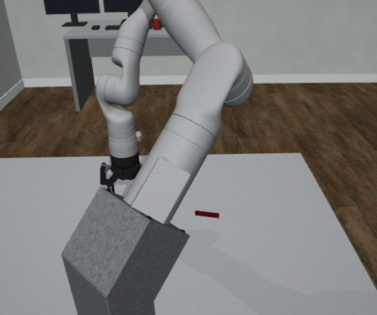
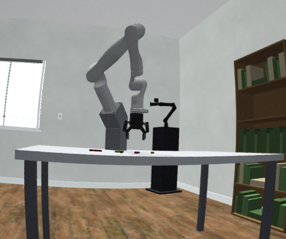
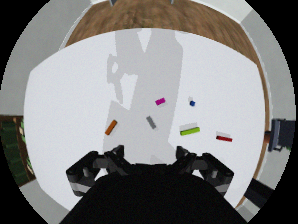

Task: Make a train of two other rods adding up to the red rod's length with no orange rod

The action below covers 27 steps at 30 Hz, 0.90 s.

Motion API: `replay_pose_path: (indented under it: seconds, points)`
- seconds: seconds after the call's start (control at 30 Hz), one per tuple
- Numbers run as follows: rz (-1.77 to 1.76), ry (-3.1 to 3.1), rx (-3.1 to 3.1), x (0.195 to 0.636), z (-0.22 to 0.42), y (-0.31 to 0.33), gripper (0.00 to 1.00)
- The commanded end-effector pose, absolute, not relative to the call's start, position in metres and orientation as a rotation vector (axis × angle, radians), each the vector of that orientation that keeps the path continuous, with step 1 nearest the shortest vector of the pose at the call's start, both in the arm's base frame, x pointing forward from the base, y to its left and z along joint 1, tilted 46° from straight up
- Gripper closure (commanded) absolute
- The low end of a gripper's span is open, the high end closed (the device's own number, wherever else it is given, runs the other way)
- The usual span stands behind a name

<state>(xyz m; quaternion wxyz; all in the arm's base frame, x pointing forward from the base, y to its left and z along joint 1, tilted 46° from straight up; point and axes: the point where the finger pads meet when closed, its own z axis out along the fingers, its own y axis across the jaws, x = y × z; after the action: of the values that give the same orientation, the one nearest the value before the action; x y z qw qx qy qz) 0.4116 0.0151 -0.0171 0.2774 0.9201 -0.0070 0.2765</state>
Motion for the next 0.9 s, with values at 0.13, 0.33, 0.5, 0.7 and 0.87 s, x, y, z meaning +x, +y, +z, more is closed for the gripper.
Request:
replay_pose_path:
  seconds: [0.13,0.33,0.5,0.7,0.87]
  points:
    - [0.744,-0.019,2.471,0.412,-0.017,0.016,0.0]
    - [0.751,-0.043,2.474,0.411,-0.016,0.015,0.0]
    - [0.764,-0.088,2.479,0.411,-0.016,0.013,0.0]
    - [0.793,-0.184,2.488,0.41,-0.014,0.009,0.0]
    - [0.834,-0.328,2.494,0.409,-0.012,0.004,0.0]
